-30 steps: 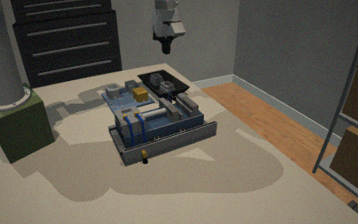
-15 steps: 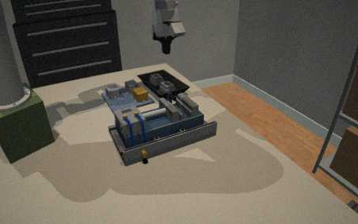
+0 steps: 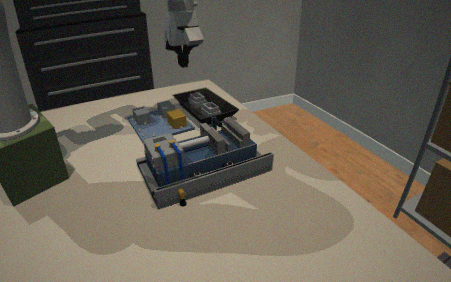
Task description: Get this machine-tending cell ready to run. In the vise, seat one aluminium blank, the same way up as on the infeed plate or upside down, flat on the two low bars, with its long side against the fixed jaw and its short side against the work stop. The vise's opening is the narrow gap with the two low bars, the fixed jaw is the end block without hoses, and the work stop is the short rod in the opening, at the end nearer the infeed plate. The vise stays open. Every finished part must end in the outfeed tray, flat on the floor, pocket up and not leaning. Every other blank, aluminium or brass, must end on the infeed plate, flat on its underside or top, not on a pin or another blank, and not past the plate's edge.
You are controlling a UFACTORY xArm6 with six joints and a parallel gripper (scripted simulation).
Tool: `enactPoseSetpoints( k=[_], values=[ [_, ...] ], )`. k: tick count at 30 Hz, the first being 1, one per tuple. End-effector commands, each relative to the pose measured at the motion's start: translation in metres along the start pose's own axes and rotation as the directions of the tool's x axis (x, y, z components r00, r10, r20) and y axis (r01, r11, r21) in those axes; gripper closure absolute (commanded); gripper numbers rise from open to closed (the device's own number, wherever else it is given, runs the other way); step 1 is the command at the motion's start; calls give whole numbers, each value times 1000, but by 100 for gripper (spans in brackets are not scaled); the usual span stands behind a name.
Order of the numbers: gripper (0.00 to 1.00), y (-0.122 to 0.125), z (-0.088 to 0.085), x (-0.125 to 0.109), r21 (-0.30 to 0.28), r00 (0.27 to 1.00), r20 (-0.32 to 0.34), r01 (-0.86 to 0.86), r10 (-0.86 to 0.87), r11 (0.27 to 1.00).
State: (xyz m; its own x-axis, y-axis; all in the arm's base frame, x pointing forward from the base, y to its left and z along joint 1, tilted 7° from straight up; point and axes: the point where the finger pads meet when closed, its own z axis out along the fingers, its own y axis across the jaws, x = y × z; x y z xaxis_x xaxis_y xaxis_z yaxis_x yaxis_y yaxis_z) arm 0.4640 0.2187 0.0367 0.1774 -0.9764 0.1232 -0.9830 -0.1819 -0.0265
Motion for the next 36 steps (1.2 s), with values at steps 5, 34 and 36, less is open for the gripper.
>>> enactPoseSetpoints(
  k=[5, 34, 36],
  values=[
    [100, 72, -3, -33, 15, 1000, 2, -3, 3, 1000],
    [31, 145, 2, -49, 14, 1000, 3, -2, 2, 1000],
    [31, 145, 2, -49, 14, 1000, 3, -2, 2, 1000]
  ],
)
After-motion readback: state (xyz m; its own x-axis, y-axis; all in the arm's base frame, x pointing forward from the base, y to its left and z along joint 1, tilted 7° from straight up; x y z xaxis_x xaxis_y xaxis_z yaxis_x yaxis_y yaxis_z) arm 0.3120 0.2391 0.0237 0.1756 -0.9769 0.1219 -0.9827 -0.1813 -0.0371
